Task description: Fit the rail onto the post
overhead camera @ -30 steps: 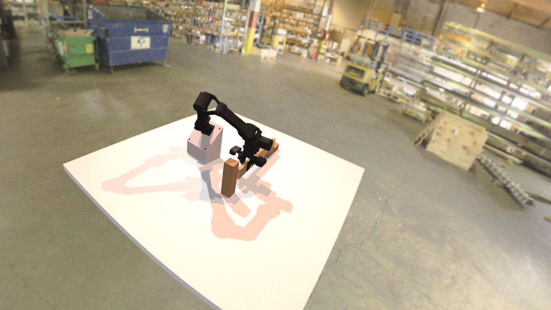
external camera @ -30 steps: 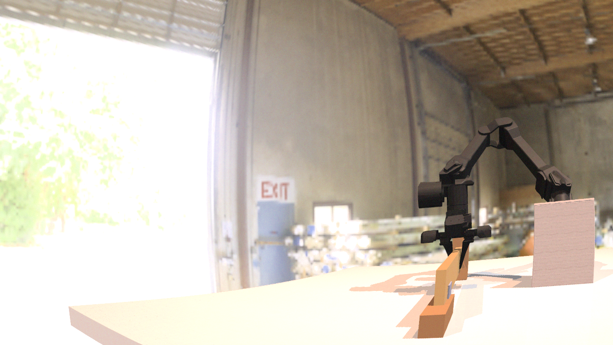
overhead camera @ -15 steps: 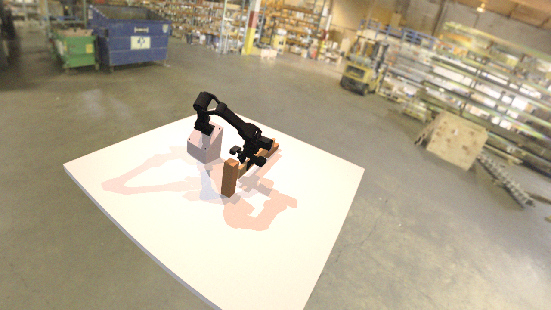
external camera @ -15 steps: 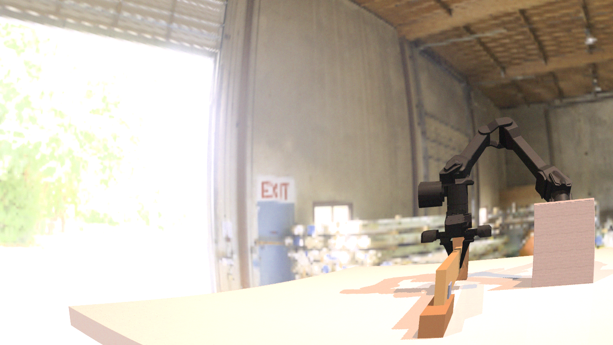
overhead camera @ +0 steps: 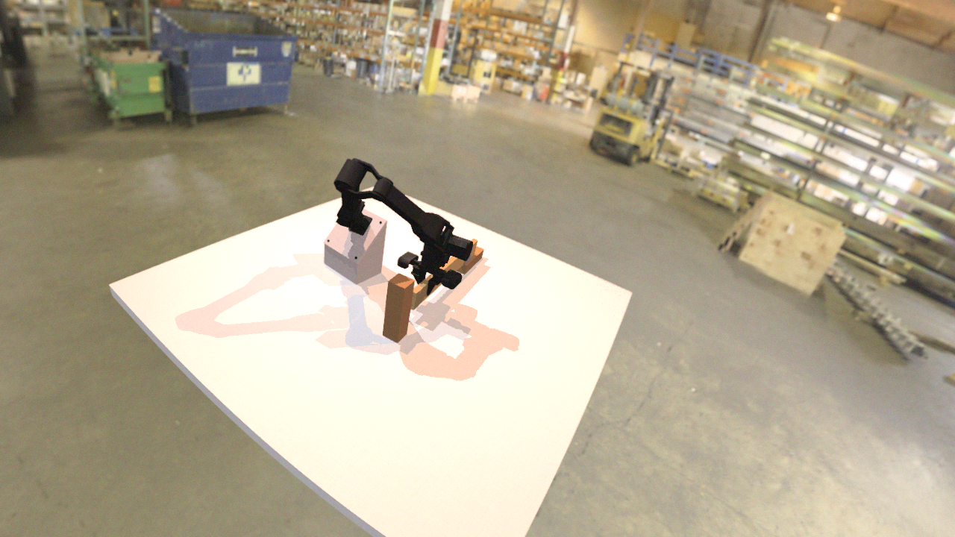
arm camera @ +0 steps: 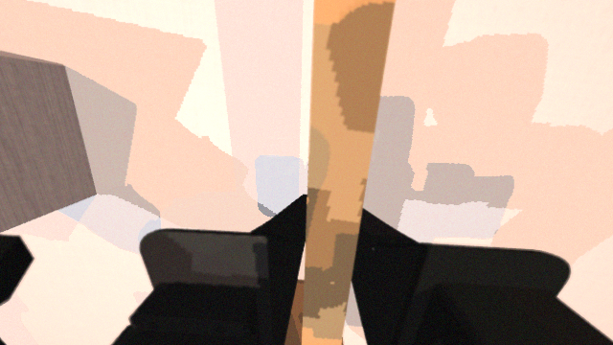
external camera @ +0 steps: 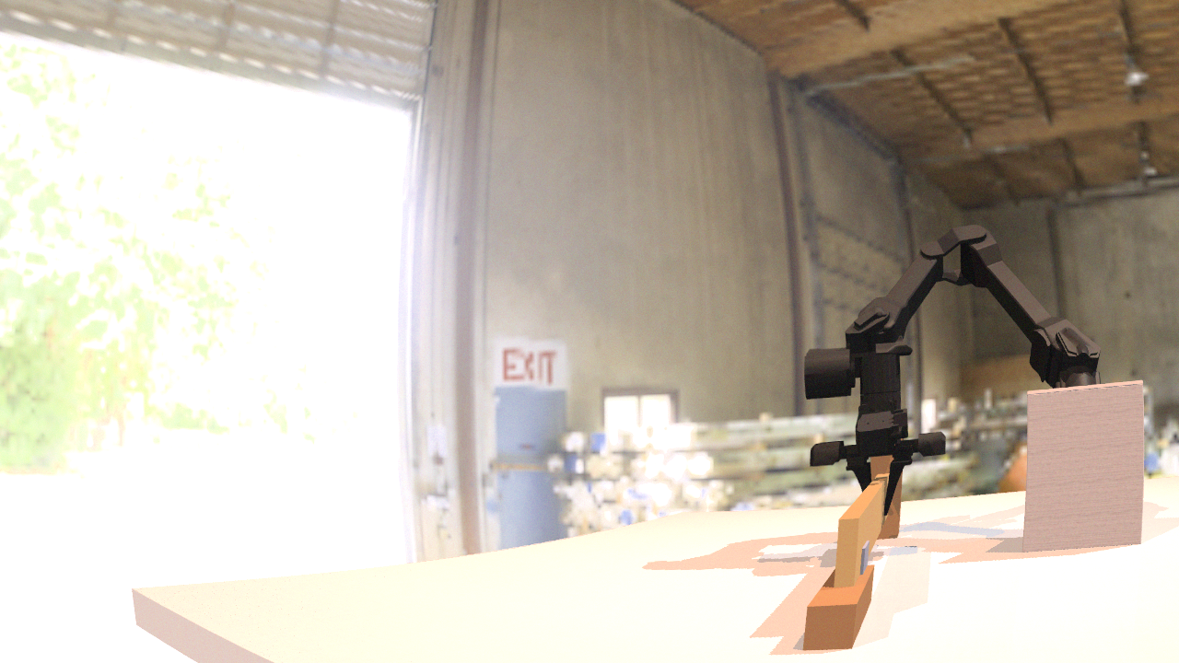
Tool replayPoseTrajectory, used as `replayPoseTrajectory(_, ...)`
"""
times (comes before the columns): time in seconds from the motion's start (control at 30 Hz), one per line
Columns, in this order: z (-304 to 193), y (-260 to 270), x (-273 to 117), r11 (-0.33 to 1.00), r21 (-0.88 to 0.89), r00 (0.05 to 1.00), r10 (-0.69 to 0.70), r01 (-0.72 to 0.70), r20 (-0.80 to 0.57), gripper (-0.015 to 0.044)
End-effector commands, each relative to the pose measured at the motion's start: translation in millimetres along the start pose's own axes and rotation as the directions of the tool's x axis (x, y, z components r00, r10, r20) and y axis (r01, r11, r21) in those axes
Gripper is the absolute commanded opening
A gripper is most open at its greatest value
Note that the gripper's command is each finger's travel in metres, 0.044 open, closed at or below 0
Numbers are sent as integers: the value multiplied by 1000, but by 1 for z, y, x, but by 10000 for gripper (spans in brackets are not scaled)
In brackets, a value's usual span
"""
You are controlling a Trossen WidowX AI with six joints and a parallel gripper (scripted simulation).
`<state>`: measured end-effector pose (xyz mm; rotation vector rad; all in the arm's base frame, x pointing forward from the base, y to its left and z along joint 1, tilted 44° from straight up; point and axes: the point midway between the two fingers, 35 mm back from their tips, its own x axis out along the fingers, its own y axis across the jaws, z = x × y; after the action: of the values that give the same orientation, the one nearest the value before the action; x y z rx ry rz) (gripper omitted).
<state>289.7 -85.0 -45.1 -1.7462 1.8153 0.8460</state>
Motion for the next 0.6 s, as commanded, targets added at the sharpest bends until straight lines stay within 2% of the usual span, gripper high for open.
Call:
replayPoseTrajectory(0.0,0,-1,-1,1000,0,1000,-6,6,4,0)
replayPoseTrajectory(0.57,3,0,3,1000,0,1000,-5,5,4,0)
